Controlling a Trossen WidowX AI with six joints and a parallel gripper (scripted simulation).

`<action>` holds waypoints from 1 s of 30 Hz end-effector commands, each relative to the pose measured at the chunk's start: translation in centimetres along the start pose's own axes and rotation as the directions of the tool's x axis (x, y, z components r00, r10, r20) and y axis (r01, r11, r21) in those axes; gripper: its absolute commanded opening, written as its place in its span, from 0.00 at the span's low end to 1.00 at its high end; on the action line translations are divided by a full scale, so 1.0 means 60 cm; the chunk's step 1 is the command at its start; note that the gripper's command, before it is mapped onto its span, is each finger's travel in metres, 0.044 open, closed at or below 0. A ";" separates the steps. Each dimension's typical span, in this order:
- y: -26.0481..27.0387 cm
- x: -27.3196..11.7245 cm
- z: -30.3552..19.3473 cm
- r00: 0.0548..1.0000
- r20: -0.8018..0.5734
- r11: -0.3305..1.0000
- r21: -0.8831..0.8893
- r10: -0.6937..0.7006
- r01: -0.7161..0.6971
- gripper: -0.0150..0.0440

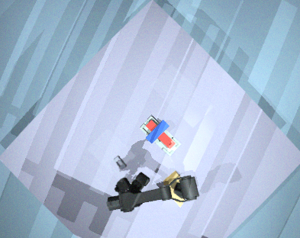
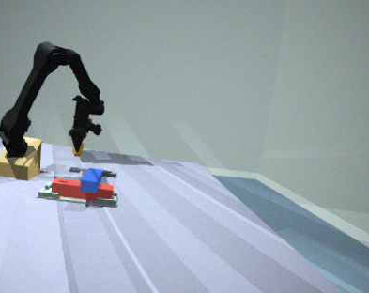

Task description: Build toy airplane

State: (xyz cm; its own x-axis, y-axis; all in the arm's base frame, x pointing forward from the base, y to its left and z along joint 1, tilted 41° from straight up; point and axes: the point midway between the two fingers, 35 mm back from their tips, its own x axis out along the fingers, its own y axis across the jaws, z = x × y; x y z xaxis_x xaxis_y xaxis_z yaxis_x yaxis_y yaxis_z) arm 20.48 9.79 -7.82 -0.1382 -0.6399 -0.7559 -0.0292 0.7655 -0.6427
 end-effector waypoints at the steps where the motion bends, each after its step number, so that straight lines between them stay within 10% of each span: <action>1: 0.001 -0.027 0.001 1.000 0.004 1.000 0.008 0.011 -0.011 0.25; 30: -0.049 -0.116 0.012 0.999 0.009 0.999 0.007 0.033 -0.033 0.25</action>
State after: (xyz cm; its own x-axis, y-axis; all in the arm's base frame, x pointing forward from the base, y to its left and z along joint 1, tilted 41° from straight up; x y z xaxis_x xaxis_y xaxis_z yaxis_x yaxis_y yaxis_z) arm 21.79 12.83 -1.51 -0.1324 -0.6189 -0.7742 -0.0171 0.7824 -0.6225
